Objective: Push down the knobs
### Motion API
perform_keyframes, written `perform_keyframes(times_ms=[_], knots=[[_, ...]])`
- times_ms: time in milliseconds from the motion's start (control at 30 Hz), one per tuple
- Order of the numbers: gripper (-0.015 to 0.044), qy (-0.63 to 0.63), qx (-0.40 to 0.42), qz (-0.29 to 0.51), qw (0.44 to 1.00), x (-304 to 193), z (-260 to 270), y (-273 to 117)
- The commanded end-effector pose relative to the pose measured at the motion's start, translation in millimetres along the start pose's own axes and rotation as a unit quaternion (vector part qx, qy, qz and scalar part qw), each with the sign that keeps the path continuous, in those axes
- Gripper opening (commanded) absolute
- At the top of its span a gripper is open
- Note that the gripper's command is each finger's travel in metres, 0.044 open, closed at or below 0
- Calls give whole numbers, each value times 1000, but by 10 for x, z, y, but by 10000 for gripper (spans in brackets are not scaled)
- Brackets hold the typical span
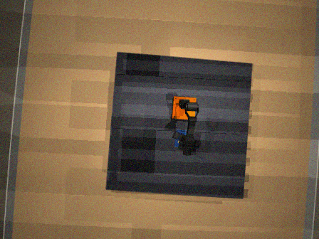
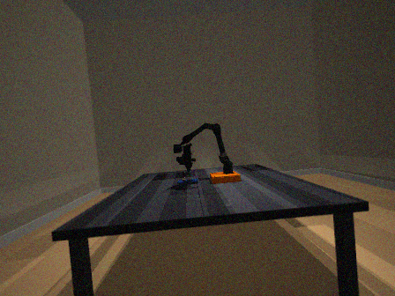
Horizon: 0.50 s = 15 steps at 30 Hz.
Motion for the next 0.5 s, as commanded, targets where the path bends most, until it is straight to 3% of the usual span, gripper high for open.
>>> perform_keyframes(times_ms=[0,467], knots=[[0,0,2,2,1000,-2,3,-1],[0,0,2,2,1000,-2,3,48]])
Point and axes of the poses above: the point midway between the two fingers, 35 mm back from their tips, its own y axis out along the fingers, its own z axis across the jaws, x = y × z, the point moved 10 cm from there along -y, back along the fingers, and after that the axes turned 13 degrees about -y, right-handed, at the moved point
